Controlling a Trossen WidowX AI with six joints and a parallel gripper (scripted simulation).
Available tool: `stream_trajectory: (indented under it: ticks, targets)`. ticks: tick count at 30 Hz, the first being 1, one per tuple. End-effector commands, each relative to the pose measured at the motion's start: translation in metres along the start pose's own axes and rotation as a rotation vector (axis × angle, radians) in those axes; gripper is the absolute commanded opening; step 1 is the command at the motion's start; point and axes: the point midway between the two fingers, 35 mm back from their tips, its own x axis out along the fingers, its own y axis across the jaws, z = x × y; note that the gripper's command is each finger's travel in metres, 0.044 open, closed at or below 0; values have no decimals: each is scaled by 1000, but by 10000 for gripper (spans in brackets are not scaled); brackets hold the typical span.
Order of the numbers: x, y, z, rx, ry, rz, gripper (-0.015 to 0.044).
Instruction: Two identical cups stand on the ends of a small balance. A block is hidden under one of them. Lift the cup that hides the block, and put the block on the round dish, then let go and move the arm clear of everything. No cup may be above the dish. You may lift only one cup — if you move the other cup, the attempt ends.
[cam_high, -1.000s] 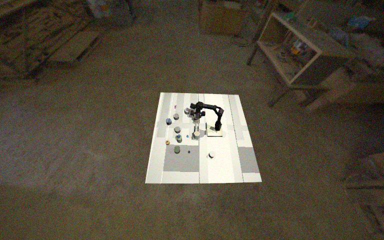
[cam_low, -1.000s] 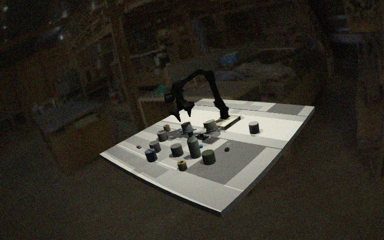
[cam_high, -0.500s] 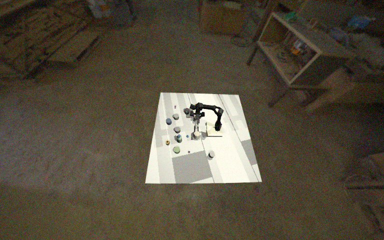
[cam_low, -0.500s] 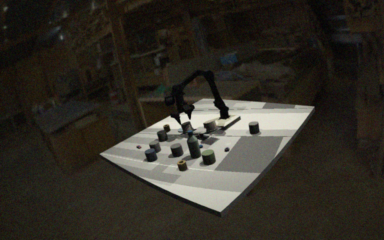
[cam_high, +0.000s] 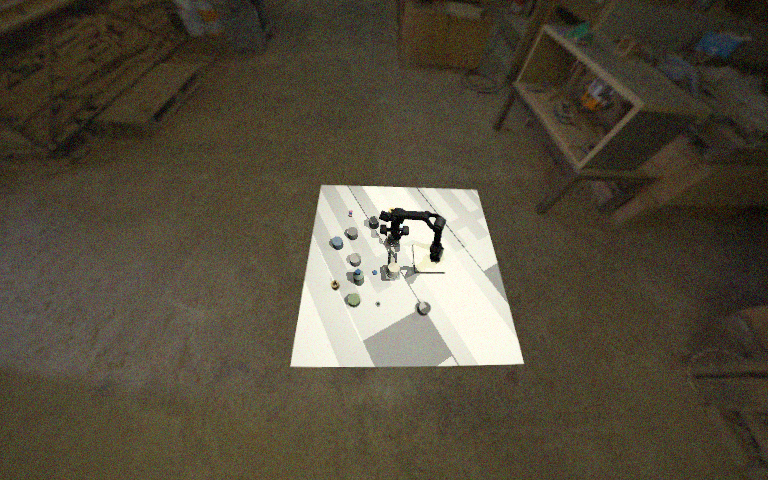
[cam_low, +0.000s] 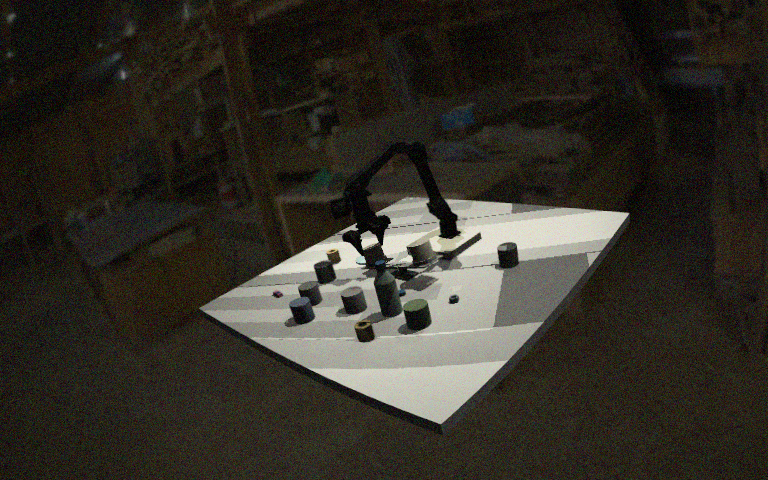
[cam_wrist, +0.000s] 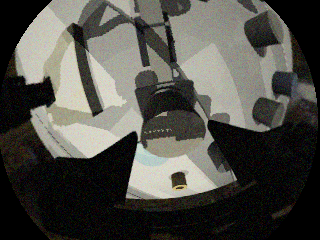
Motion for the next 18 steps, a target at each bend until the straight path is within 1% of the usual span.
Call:
stream_trajectory:
  ticks: [1,17,18]
  targets:
    - [7,0,1,-2,-3,-2,440]
    - [30,2,1,-2,-3,-2,440]
    - [30,2,1,-2,-3,-2,414]
